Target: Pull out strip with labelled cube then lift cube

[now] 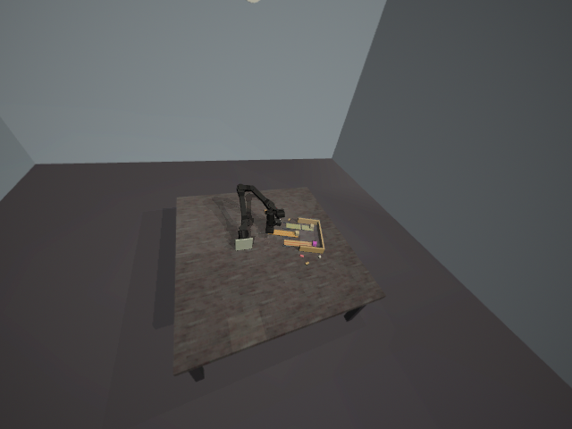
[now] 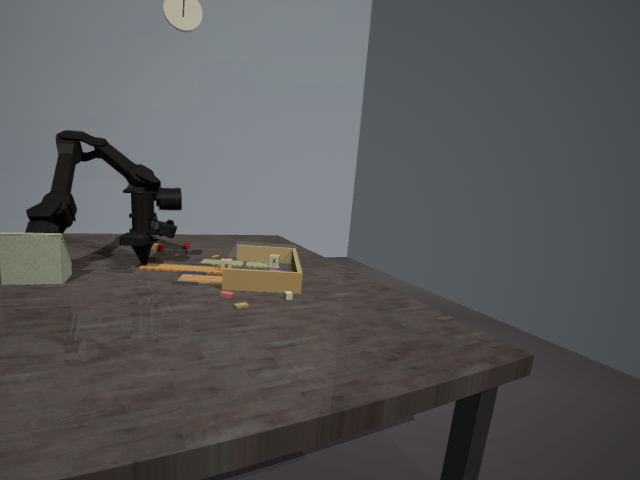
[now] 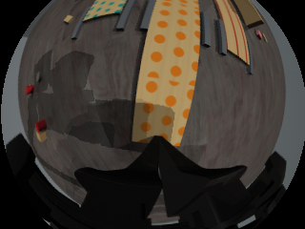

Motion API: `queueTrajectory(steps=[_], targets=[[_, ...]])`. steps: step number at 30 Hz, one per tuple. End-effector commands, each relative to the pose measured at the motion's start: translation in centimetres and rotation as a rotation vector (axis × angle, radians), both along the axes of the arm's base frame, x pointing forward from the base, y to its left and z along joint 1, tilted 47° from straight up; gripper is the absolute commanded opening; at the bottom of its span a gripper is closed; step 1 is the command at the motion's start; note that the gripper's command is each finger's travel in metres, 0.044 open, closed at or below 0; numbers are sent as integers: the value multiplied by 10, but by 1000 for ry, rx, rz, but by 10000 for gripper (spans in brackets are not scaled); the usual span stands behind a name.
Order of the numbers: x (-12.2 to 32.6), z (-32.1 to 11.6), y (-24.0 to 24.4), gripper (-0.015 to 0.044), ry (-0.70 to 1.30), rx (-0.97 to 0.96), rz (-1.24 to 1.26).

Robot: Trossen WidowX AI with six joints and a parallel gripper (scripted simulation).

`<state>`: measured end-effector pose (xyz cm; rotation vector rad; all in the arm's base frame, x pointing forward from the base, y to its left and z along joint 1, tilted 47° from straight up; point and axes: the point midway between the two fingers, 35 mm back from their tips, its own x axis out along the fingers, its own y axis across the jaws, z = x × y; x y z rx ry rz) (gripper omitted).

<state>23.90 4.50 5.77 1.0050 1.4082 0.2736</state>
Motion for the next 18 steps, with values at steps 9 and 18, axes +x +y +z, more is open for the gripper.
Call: queueTrajectory(steps=[9, 18], targets=[[-22, 0, 14, 0, 31, 20, 15], [-34, 2, 19, 0, 31, 20, 15]])
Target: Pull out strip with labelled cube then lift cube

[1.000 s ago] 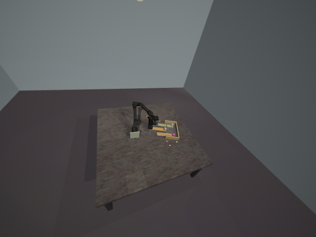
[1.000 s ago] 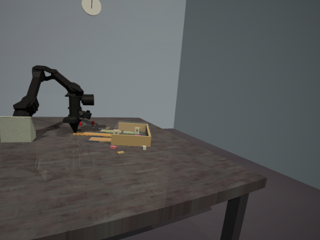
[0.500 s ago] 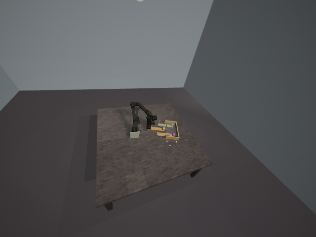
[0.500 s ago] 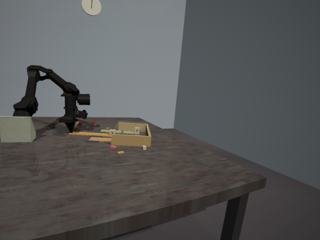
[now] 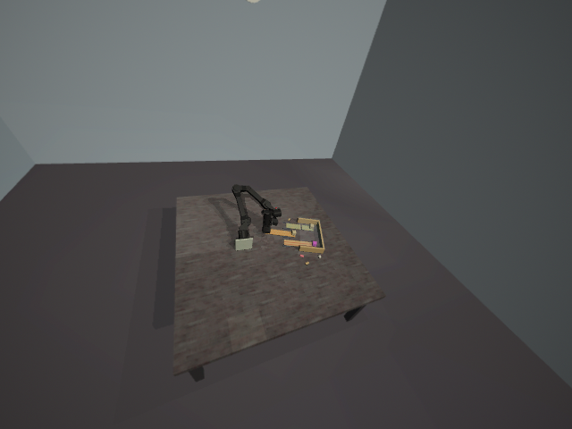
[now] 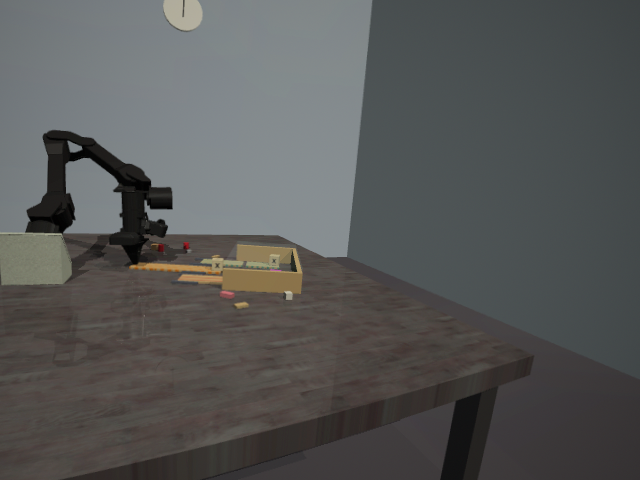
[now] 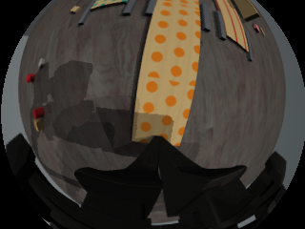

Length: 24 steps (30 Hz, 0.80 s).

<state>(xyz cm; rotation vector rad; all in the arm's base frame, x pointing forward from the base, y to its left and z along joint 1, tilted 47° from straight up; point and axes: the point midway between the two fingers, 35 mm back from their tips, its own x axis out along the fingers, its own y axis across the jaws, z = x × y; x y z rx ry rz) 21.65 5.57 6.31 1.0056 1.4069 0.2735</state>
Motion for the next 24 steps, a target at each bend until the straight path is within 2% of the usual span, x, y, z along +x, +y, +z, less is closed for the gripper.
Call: queueTrajectory(steps=[1, 9, 10, 17, 24], targets=[[-13, -3, 9, 0, 32, 20, 16], [-22, -1, 13, 0, 33, 20, 16], [-11, 4, 4, 0, 1, 0, 0], [-17, 30, -25, 0, 33, 18, 16], [11, 25, -36, 184, -37, -2, 82]])
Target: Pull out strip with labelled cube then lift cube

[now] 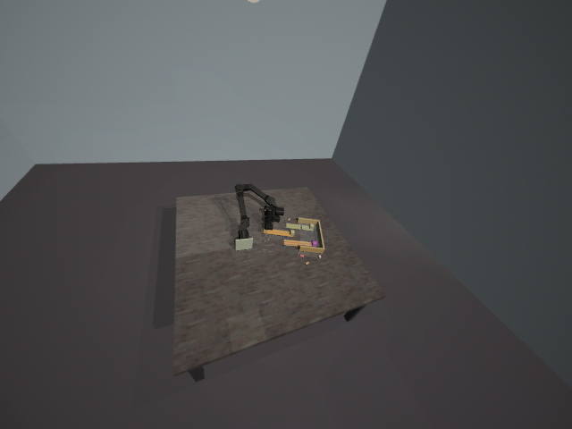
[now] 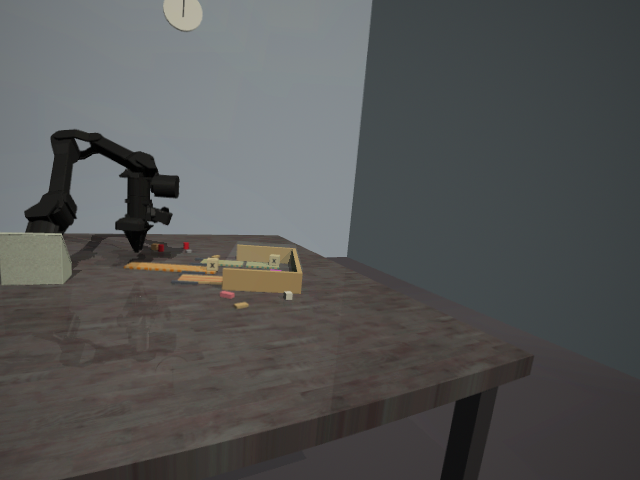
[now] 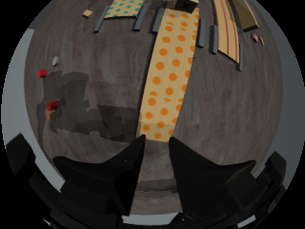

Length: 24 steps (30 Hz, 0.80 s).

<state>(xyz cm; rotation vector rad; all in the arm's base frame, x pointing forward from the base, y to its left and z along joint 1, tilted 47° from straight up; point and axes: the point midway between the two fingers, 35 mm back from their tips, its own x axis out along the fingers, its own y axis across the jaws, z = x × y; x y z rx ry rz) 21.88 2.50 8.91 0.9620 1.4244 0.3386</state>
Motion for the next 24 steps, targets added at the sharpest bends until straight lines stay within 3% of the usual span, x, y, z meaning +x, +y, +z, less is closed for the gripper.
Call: queueTrajectory(steps=[1, 10, 24], targets=[[12, -1, -7, 210, -19, -11, 16], [46, -5, -23, 440, -21, -12, 16], [99, -11, -50, 440, -24, -13, 16]])
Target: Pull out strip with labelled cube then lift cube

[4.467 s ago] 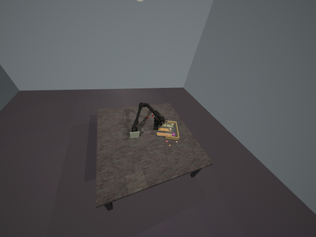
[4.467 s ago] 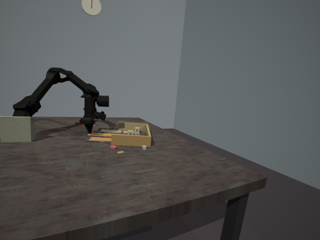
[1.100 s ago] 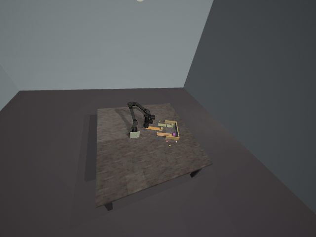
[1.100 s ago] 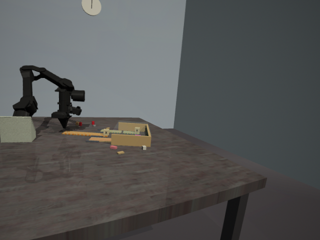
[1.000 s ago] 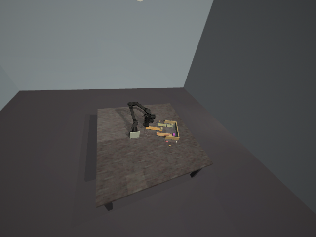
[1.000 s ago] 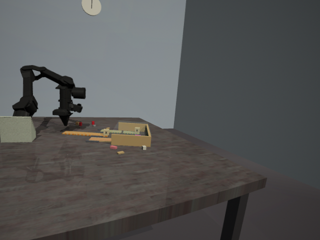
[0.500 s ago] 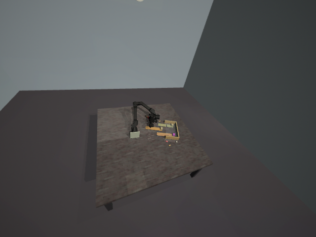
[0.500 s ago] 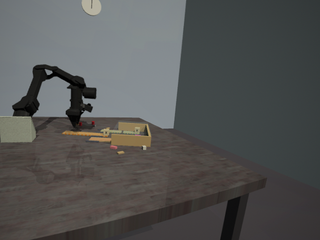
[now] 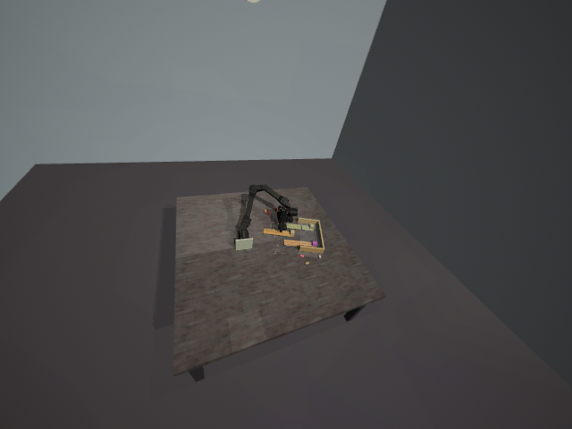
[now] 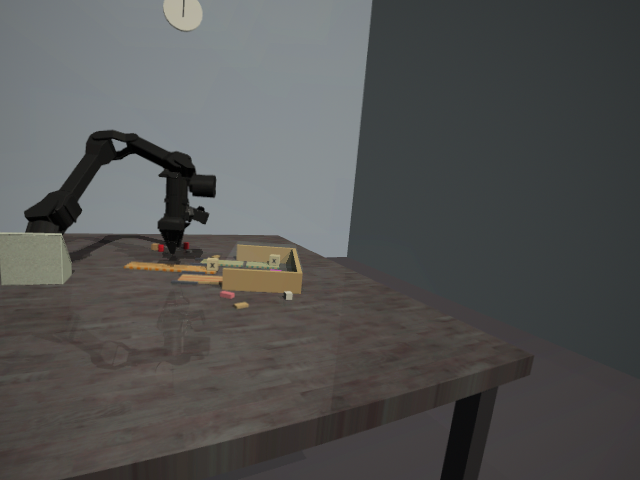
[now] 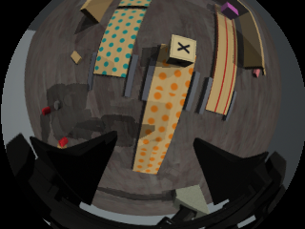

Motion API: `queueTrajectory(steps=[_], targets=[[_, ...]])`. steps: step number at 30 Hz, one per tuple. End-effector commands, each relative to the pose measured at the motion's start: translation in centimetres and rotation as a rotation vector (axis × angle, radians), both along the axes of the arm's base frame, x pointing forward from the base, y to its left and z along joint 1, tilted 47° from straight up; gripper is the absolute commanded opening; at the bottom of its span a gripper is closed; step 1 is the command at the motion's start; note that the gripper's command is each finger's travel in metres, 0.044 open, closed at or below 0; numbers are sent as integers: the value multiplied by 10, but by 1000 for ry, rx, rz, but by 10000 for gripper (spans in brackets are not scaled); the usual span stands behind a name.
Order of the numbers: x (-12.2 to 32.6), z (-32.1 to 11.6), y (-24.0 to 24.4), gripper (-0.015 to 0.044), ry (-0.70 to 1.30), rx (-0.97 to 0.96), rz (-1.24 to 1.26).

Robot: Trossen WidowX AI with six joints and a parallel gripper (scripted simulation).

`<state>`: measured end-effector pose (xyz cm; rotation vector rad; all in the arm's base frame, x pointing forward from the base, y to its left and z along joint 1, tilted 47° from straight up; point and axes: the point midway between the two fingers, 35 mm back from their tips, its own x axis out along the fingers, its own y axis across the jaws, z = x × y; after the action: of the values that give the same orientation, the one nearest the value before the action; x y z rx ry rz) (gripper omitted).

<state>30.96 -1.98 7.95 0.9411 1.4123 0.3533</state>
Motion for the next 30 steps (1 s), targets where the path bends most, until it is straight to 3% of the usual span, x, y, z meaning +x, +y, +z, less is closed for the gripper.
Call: queueTrajectory(steps=[1, 23, 30], targets=[[12, -2, -7, 440, -3, -7, 2], [89, -14, -56, 440, -7, -10, 2], [91, -20, -50, 256, -7, -10, 2]])
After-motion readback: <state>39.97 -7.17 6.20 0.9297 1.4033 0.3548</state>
